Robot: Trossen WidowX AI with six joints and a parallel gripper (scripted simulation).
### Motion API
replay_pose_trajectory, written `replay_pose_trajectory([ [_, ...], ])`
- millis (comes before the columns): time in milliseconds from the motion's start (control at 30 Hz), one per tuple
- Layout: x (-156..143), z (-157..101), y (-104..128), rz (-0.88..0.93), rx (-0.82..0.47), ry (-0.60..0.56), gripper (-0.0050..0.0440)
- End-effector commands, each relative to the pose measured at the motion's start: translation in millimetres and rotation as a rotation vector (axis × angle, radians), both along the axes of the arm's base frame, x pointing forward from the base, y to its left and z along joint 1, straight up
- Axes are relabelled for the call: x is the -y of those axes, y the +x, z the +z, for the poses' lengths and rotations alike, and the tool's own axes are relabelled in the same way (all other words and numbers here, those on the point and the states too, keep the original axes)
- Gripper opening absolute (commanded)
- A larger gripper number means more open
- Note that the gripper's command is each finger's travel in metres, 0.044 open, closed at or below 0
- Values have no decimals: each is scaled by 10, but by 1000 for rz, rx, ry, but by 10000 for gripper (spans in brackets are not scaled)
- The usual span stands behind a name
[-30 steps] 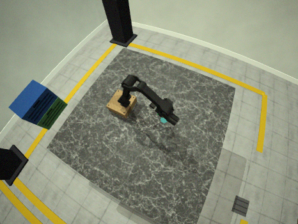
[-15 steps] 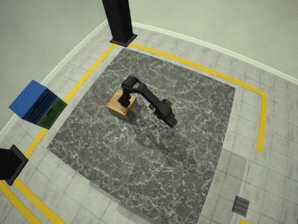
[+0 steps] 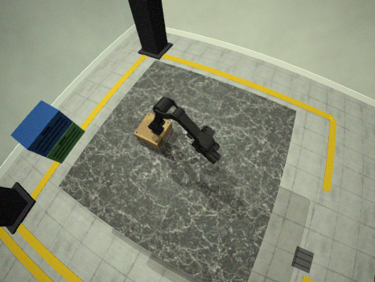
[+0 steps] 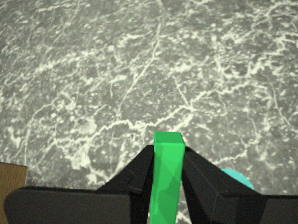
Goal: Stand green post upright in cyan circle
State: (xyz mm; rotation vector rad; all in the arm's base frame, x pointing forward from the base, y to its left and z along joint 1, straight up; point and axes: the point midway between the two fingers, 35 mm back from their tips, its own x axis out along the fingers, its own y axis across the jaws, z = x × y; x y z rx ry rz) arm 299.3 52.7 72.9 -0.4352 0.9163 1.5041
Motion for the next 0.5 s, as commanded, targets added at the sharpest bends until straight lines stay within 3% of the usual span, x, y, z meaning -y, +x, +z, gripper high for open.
replay_pose_trajectory([
  [0,5,12,-5,-4,8,34,23],
  [467,7,22,-8,-19,31,130,23],
])
